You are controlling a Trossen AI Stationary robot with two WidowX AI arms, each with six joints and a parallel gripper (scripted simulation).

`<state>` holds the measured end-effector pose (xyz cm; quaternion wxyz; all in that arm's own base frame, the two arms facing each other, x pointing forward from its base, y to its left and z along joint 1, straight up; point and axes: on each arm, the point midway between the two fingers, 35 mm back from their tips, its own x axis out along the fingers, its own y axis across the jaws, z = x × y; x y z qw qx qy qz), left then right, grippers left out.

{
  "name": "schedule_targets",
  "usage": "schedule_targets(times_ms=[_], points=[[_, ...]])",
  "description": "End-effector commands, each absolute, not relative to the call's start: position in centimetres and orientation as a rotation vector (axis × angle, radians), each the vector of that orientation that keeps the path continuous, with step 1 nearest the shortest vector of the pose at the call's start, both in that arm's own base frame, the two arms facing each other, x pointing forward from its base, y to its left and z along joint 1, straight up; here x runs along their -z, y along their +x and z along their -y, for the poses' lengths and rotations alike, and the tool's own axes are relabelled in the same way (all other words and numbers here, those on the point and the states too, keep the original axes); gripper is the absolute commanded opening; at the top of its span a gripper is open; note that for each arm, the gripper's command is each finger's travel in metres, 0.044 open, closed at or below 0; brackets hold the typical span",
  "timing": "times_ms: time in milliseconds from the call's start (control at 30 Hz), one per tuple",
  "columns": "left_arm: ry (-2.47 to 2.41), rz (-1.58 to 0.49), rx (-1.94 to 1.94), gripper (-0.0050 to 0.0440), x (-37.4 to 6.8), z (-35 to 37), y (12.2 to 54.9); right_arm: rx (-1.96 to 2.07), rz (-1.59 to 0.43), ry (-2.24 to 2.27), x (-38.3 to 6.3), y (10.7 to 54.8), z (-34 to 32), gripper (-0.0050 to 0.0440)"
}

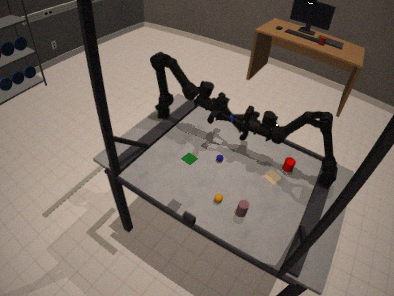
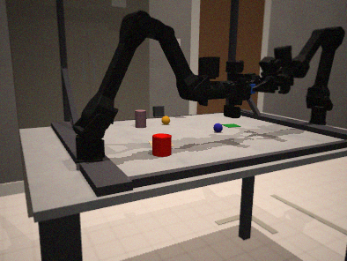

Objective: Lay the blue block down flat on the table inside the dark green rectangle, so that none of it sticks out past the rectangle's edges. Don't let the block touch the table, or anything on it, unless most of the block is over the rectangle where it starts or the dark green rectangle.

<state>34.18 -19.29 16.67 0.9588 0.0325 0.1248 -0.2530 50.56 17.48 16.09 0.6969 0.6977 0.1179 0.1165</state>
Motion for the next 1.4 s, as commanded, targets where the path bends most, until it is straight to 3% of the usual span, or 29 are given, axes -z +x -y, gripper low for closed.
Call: schedule_targets(times_ms=[0,133,467,700,900,1067,1233,1367], points=[[0.058,-0.225,0.512,0.0000,-17.8,19.4,34.4,-0.284,-0.240,1.559,-17.5,50.6,-17.5,0.0120],[0.058,-0.225,0.512,-0.0002,-17.8,19.4,34.4,-0.284,-0.240,1.559,-17.5,50.6,-17.5,0.0200],[0.058,-0.225,0.512,-0.0013,-17.8,19.4,34.4,-0.289,-0.236,1.560,-17.8,49.7,-17.2,0.0200],[0.058,-0.225,0.512,-0.0050,-17.8,19.4,34.4,-0.286,-0.239,1.560,-17.5,45.2,-15.6,0.0200],[0.058,-0.225,0.512,-0.0050,-17.8,19.4,34.4,-0.276,-0.242,1.471,-18.6,45.7,-15.6,0.0200],[0.071,-0.220,0.521,-0.0050,-18.2,19.4,34.6,-0.265,-0.247,1.341,-20.6,46.1,-15.6,0.0200],[0.129,-0.239,0.555,-0.0050,-18.5,19.2,34.6,-0.314,-0.158,1.100,-26.9,45.9,-15.2,0.0200],[0.175,-0.262,0.581,-0.0050,-18.5,19.1,34.6,-0.313,-0.149,0.996,-28.8,45.5,-15.0,0.0200]])
